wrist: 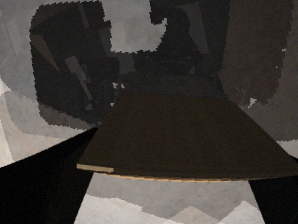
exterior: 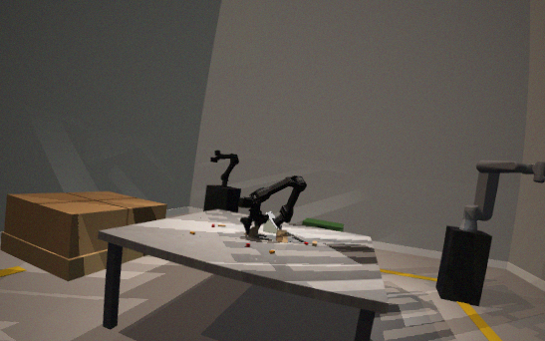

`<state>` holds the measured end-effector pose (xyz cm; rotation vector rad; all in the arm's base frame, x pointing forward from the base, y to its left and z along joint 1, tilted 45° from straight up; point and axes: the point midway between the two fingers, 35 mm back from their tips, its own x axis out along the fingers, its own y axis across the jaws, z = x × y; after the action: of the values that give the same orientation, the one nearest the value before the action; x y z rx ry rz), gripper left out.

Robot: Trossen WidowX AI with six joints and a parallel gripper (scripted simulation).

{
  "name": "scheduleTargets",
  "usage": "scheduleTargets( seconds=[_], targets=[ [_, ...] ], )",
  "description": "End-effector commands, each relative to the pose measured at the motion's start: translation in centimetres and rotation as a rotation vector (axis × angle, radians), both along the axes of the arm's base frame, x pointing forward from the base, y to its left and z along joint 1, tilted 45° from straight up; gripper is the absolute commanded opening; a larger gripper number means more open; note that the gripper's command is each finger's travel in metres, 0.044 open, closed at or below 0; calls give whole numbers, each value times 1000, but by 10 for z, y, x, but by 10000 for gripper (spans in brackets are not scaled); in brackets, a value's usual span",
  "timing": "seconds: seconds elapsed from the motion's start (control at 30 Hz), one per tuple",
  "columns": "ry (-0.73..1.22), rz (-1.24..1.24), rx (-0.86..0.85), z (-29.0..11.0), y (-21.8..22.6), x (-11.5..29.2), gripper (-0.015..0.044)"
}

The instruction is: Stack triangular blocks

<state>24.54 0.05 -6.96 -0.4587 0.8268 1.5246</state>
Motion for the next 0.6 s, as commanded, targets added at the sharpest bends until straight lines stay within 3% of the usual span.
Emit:
scheduleTargets(
  seconds=[0.0, 0.17, 0.33, 0.57],
  targets=[
    [-1, 1, 0, 0, 0, 0, 440],
    [-1, 1, 0, 2, -2, 1, 440],
    [0, 0, -3, 41, -40, 8, 440],
    [-7, -14, -3, 39, -40, 10, 440]
  ],
)
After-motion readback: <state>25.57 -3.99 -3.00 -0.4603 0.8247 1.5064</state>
